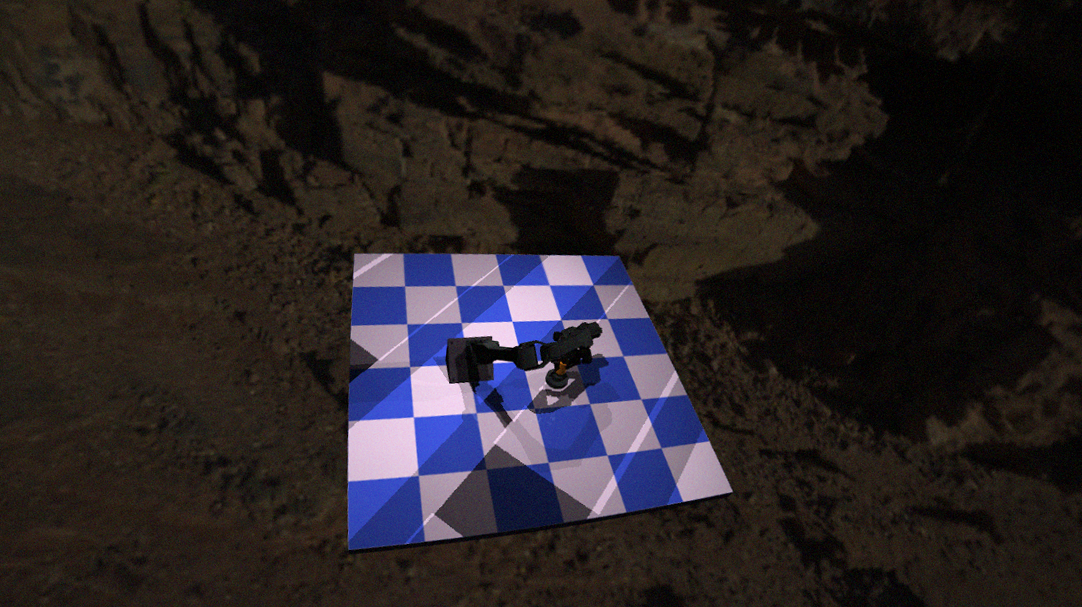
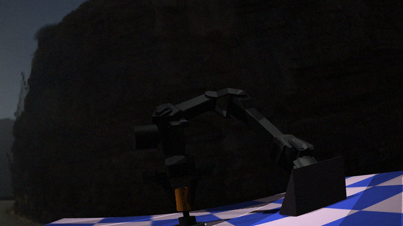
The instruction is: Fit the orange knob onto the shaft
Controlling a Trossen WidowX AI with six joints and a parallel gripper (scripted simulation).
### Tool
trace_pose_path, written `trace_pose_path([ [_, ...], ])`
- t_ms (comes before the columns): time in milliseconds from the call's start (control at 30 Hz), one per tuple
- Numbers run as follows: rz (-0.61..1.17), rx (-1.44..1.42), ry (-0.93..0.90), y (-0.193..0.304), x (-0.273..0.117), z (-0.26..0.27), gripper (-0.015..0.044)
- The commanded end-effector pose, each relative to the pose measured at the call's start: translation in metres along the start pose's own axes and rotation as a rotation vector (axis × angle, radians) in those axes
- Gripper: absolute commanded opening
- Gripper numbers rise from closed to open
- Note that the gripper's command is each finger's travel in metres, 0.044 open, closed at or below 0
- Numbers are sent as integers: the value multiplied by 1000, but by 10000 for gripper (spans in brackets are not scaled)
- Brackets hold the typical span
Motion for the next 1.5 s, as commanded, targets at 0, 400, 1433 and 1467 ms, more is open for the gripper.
trace_pose_path([
  [0, -1, -9, 2, -1, 1, -1, 0],
  [400, -1, -9, 2, -2, 2, 1, 0],
  [1433, -1, -9, 2, -2, 1, 0, 0],
  [1467, -1, -9, 2, -2, 1, 0, 0],
])
Point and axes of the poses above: the point midway between the two fingers, 35 mm back from their tips, its own x axis out along the fingers, its own z axis across the jaws, y = z × x, the point moved 2 cm from there along -x, back along the fingers, and after that the axes turned 9 degrees about x, right-handed, at the moved point
